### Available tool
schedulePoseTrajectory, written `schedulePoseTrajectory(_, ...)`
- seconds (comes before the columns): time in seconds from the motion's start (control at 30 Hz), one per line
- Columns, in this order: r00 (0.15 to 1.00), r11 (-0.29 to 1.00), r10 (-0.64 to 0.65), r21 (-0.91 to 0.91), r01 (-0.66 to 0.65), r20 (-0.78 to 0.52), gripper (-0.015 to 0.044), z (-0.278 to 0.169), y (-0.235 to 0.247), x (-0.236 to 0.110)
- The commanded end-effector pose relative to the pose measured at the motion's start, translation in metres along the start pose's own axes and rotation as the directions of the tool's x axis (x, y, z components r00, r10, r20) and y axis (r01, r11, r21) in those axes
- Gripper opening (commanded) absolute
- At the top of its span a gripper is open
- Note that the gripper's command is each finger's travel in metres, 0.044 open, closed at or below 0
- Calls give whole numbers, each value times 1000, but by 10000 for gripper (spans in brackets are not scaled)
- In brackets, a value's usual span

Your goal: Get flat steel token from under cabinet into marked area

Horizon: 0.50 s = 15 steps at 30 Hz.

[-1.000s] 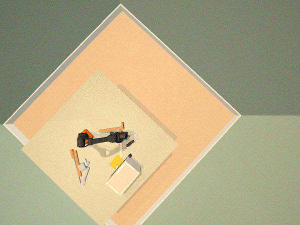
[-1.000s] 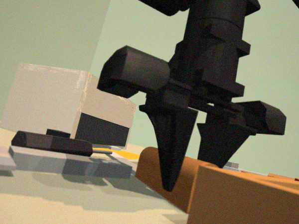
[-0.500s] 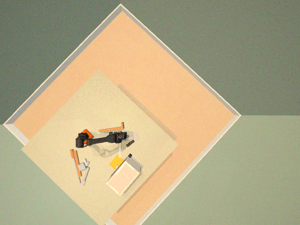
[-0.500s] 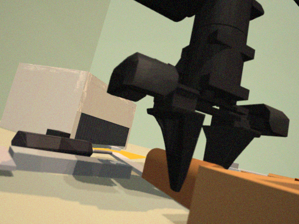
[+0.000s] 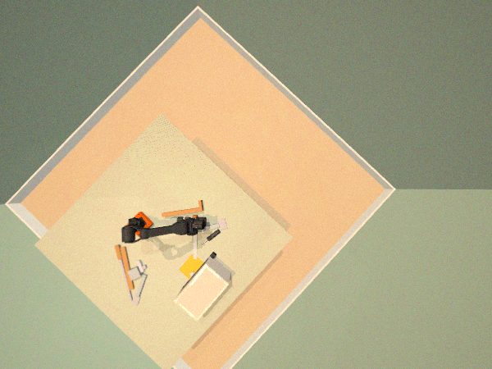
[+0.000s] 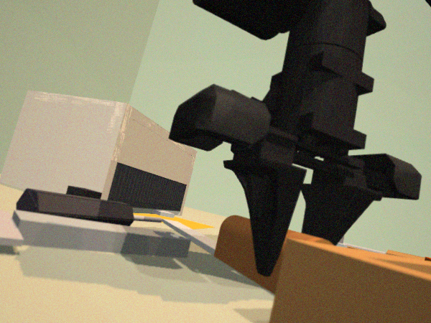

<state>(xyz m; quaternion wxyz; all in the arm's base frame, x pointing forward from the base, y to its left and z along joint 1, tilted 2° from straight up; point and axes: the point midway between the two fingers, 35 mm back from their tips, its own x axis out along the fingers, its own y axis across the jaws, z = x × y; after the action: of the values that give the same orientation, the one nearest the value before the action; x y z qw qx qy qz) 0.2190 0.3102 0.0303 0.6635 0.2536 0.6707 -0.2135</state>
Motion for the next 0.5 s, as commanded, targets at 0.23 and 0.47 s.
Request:
schedulePoseTrajectory(0.23, 1000, 1000, 4, -1, -4, 4, 0, 3, -8, -2)
schedulePoseTrajectory(0.47, 1000, 1000, 4, -1, -4, 4, 0, 5, -13, -2)
